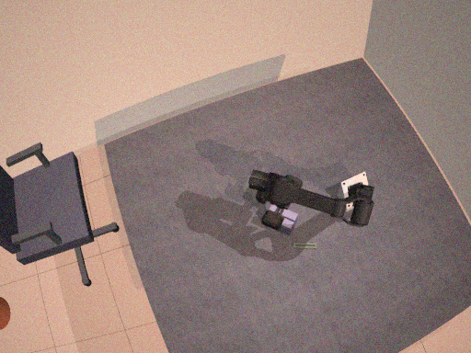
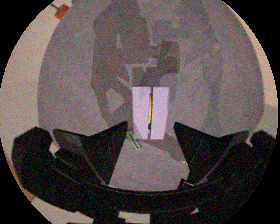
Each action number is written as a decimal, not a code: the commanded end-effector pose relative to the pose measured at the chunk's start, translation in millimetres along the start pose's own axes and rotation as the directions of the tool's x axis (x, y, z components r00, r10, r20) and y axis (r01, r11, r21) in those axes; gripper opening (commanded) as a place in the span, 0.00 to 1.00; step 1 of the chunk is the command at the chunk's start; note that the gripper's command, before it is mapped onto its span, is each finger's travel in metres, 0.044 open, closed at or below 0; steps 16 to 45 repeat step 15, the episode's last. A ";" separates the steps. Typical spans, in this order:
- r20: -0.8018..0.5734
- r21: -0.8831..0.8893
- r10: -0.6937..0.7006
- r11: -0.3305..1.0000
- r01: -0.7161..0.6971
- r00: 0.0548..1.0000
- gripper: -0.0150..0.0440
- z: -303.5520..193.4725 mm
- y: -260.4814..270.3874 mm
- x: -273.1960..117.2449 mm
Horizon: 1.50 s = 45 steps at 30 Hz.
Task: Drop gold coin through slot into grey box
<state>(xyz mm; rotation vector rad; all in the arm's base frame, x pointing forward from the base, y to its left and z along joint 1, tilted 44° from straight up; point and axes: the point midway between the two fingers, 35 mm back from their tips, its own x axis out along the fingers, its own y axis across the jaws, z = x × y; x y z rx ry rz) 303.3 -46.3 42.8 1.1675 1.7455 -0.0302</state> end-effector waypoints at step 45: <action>-0.003 0.001 -0.001 1.000 0.001 1.000 1.00 -3.6 -1.6 -44.4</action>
